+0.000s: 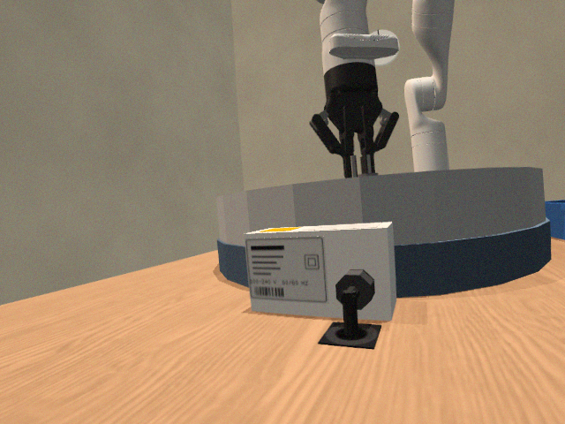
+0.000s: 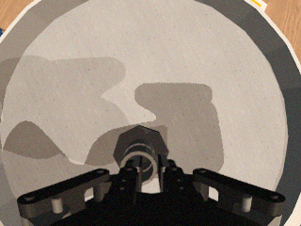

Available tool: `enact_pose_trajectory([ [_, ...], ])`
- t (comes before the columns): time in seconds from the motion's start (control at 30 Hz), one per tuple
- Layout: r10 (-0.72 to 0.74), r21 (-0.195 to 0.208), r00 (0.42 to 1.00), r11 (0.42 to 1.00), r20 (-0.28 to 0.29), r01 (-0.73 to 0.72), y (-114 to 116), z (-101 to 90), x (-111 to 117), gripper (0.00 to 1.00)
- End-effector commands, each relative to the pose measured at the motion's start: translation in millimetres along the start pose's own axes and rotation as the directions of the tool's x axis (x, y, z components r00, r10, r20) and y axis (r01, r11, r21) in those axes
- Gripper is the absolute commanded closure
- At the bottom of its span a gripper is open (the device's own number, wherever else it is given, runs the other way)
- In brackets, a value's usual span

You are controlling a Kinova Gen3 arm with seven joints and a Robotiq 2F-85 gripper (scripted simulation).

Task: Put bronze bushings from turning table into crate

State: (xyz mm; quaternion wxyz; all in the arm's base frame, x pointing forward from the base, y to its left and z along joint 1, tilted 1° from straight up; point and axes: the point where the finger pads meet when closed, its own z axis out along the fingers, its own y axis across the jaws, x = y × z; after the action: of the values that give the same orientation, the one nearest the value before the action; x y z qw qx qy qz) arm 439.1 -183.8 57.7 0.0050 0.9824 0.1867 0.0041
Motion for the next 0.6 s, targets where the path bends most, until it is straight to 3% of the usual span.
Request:
enact_pose_trajectory([
  [0.0, 0.0, -0.001, 1.0, 1.0, -0.002, 0.0, 0.4, -0.8, 0.4, 0.84],
  [0.57, 0.0, -0.001, 1.0, 1.0, -0.002, 0.0, 0.4, -3.8, 0.4, 0.84],
])
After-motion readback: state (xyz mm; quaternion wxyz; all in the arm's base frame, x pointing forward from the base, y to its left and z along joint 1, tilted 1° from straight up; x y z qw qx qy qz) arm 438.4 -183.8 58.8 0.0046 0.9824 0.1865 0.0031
